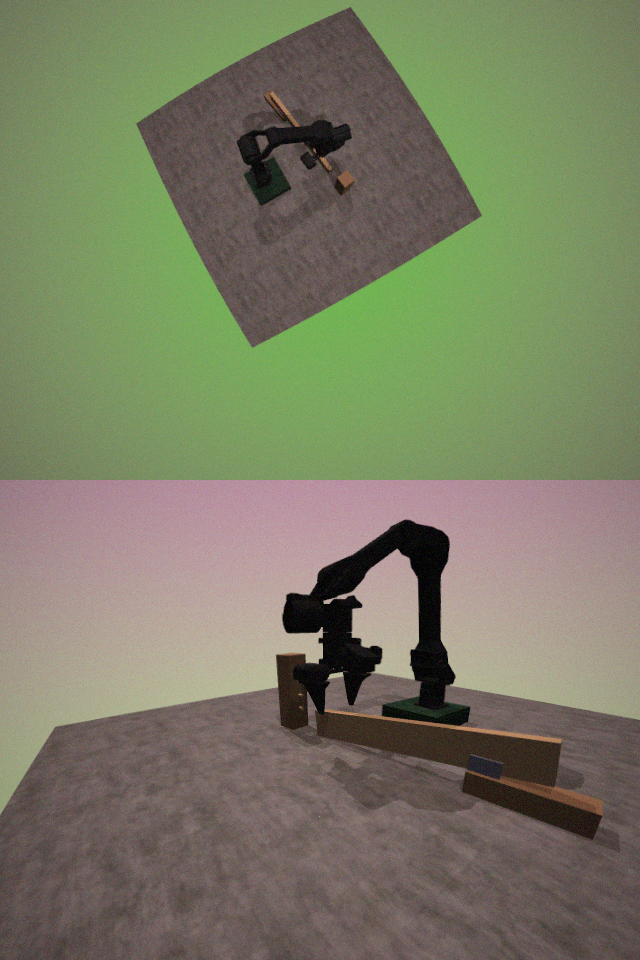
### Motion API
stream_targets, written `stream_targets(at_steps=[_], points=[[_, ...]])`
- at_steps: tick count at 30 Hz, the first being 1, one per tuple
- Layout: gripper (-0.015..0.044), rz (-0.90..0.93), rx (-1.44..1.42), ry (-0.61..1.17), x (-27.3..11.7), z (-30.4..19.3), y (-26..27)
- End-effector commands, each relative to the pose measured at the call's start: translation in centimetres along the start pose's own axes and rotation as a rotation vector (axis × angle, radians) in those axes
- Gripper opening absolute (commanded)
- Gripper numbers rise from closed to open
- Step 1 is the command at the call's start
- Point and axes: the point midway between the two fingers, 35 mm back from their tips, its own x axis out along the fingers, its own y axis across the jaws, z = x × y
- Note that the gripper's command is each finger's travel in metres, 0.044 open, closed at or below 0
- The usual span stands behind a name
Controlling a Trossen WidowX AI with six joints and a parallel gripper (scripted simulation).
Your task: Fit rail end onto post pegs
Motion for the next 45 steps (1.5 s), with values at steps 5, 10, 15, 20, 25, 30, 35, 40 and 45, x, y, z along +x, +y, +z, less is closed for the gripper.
stream_targets(at_steps=[5, 10, 15, 20, 25, 30, 35, 40, 45], points=[[0.0440, 0.015, 0.000, -0.001, 1.7, 0.0, 0.2], [0.0440, 0.015, 0.000, -0.001, 2.5, 0.0, 0.2], [0.0440, 0.015, -0.001, -0.001, 3.3, 0.0, 0.2], [0.0440, 0.015, -0.001, -0.001, 4.2, 0.0, 0.3], [0.0440, 0.015, -0.001, -0.001, 5.0, 0.1, 0.4], [0.0440, 0.015, -0.001, -0.001, 5.7, 0.1, 0.5], [0.0335, 0.015, -0.001, -0.001, 5.7, 0.1, 0.5], [0.0204, 0.015, -0.001, -0.001, 5.7, 0.1, 0.5], [0.0072, 0.015, -0.001, -0.001, 5.7, 0.1, 0.5]])
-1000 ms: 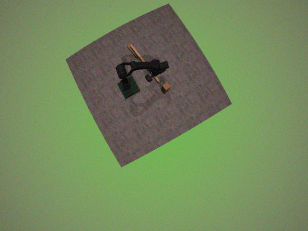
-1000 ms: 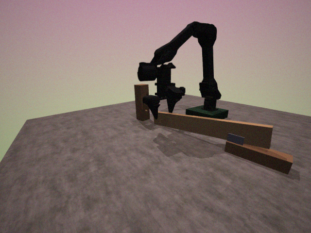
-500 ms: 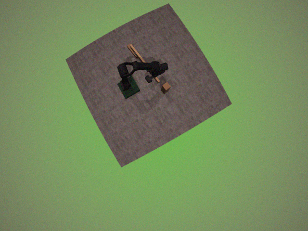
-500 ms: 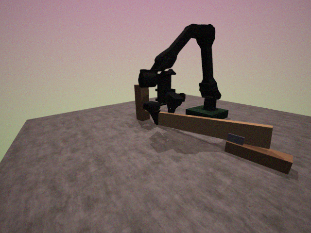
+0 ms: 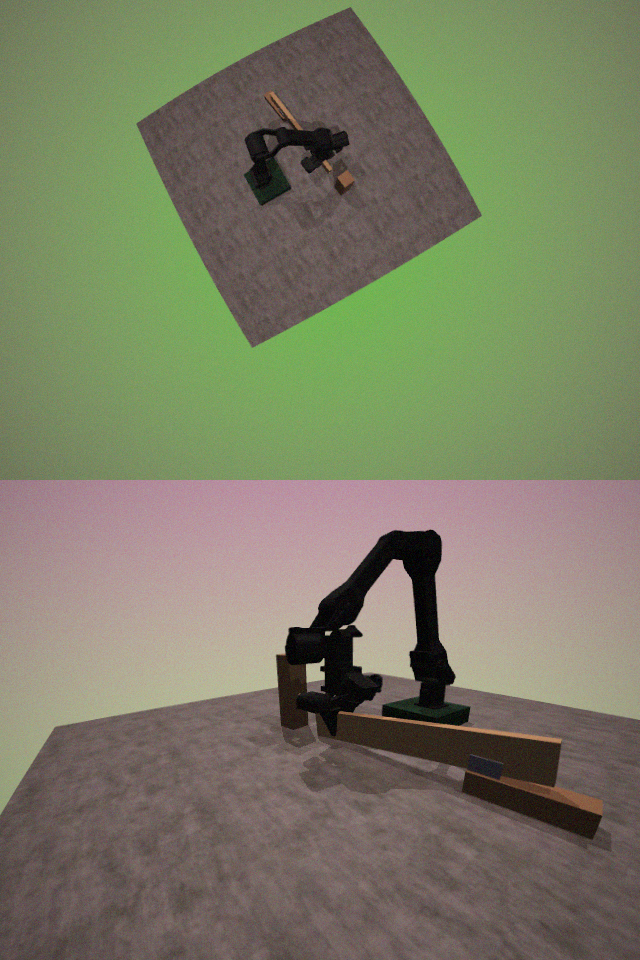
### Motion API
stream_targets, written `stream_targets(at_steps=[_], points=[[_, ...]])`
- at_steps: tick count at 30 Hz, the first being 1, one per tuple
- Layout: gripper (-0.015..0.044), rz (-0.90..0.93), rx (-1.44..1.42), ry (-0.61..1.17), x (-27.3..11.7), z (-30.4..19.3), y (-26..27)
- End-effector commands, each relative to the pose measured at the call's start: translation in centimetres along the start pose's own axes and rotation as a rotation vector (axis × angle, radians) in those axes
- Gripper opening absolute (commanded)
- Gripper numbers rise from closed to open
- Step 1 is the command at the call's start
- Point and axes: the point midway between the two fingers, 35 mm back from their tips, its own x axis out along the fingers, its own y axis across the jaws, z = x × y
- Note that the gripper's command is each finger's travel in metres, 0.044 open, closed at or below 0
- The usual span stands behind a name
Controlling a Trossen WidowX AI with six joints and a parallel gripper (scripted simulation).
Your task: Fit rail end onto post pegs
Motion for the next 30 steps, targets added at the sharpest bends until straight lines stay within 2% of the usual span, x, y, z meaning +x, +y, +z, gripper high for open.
stream_targets(at_steps=[1, 8, 30], points=[[0.0046, 0.002, -0.004, 0.002, 0.08, -0.04, 0.04], [0.0000, 0.002, -0.004, 0.002, 0.08, -0.04, 0.04], [0.0000, 0.002, -0.004, 0.002, -0.53, 0.00, 0.01]])
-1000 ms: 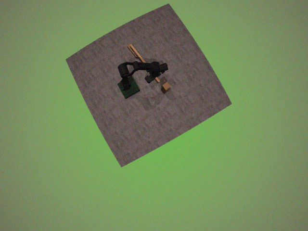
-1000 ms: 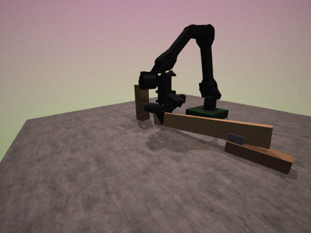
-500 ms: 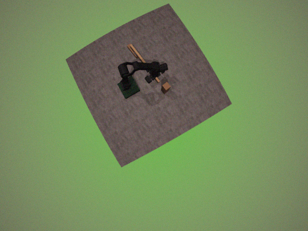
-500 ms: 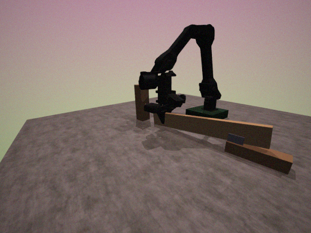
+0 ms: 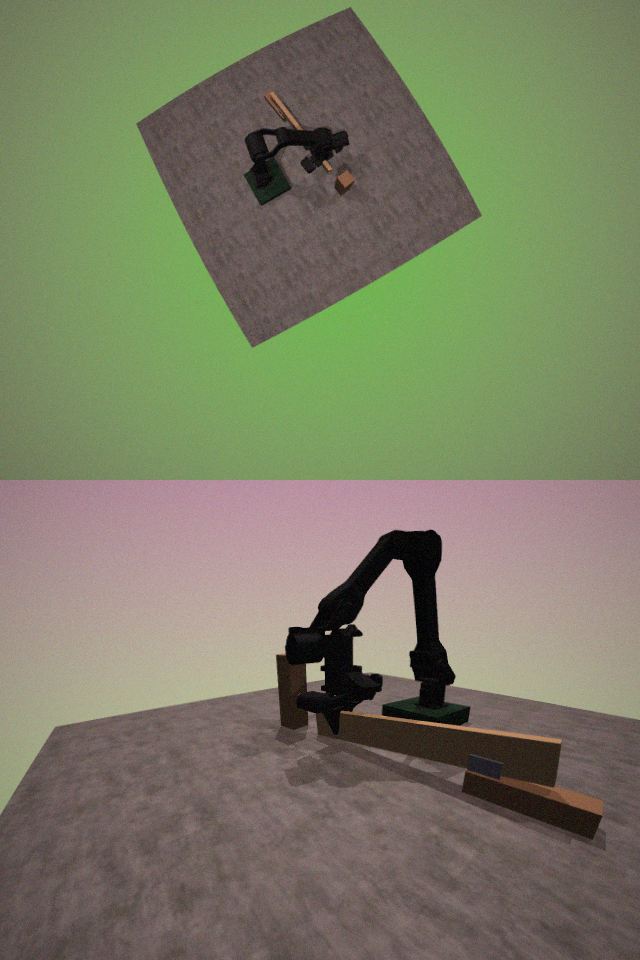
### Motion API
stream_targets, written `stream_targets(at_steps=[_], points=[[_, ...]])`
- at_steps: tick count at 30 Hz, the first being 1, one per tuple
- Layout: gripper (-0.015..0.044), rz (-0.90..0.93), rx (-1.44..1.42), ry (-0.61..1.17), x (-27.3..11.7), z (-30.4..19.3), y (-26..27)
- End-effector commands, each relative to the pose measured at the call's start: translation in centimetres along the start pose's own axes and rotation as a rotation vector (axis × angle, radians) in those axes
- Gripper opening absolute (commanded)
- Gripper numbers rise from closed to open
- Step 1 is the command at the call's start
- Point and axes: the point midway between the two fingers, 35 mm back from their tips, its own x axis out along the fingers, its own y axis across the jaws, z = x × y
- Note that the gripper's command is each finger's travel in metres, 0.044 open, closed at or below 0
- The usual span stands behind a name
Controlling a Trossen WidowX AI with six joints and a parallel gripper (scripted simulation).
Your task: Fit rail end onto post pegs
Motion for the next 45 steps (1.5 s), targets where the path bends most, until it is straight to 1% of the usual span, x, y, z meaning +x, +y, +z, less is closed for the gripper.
stream_targets(at_steps=[1, 45], points=[[0.0000, -0.005, 0.000, -0.001, -0.4, 0.0, -0.1], [0.0000, -0.005, 0.000, -0.001, -2.6, 0.0, -0.3]])
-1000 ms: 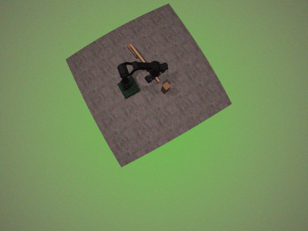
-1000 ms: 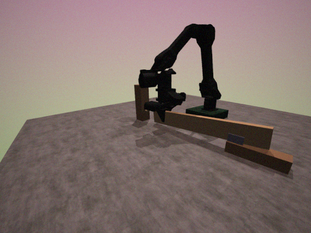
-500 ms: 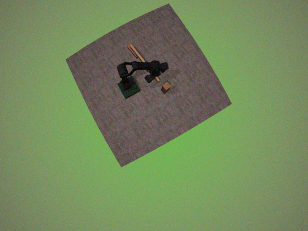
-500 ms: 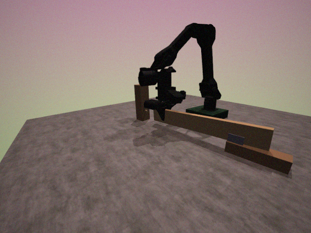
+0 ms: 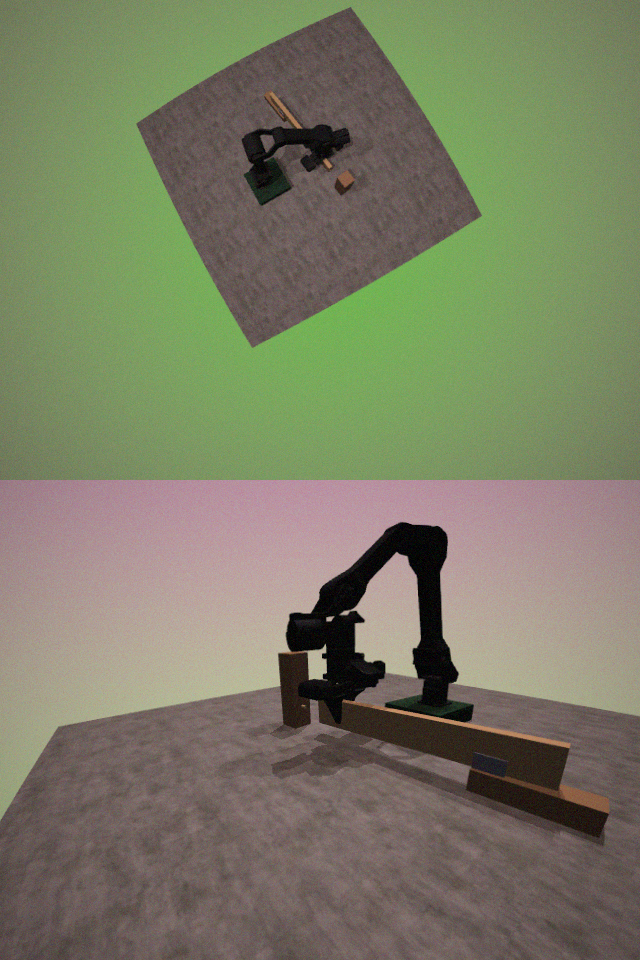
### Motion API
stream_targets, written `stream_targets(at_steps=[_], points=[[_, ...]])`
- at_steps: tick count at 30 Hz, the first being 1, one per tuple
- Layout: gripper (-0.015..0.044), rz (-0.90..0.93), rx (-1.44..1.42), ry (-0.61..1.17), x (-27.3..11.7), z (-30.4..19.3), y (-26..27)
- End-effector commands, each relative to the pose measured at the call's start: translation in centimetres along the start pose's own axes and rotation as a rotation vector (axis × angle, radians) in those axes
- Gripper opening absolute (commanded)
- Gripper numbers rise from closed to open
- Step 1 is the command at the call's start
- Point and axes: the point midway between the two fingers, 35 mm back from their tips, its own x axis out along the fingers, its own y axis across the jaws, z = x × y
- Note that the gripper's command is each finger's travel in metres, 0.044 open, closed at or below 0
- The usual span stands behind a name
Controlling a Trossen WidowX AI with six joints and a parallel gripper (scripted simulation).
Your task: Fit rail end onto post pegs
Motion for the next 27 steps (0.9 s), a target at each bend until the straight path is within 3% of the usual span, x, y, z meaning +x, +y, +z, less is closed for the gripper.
stream_targets(at_steps=[1, 27], points=[[0.0000, -0.011, 0.002, -0.002, -0.54, 0.02, -0.19], [0.0000, -0.011, 0.002, -0.002, -1.03, 0.01, -0.20]])
